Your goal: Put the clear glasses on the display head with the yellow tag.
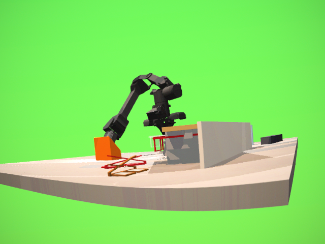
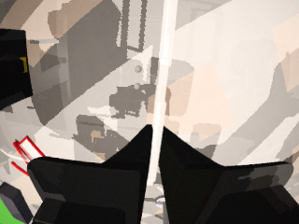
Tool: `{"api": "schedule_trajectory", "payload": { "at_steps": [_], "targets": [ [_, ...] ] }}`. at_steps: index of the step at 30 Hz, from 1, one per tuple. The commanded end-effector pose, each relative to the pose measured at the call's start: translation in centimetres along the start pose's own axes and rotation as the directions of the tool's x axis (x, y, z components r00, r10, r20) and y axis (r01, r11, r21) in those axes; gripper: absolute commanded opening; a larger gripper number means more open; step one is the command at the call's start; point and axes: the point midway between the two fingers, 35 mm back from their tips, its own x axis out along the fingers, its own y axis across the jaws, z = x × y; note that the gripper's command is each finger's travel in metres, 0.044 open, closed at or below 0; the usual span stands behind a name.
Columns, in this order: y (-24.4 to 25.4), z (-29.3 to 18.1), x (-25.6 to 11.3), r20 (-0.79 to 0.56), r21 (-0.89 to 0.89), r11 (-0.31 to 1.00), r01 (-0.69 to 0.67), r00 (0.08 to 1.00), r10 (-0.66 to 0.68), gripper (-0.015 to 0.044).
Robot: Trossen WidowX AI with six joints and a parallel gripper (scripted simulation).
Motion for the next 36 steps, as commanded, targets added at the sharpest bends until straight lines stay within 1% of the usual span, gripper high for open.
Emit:
{"api": "schedule_trajectory", "payload": {
  "at_steps": [1,36],
  "targets": [
    [0.7,0.0,0.1,-0.004,0.002,1.000,-0.001,1.000,0.001,0.0000],
    [5.3,-0.1,0.4,-0.004,0.000,1.000,-0.004,1.000,0.004,0.0000]
  ]
}}
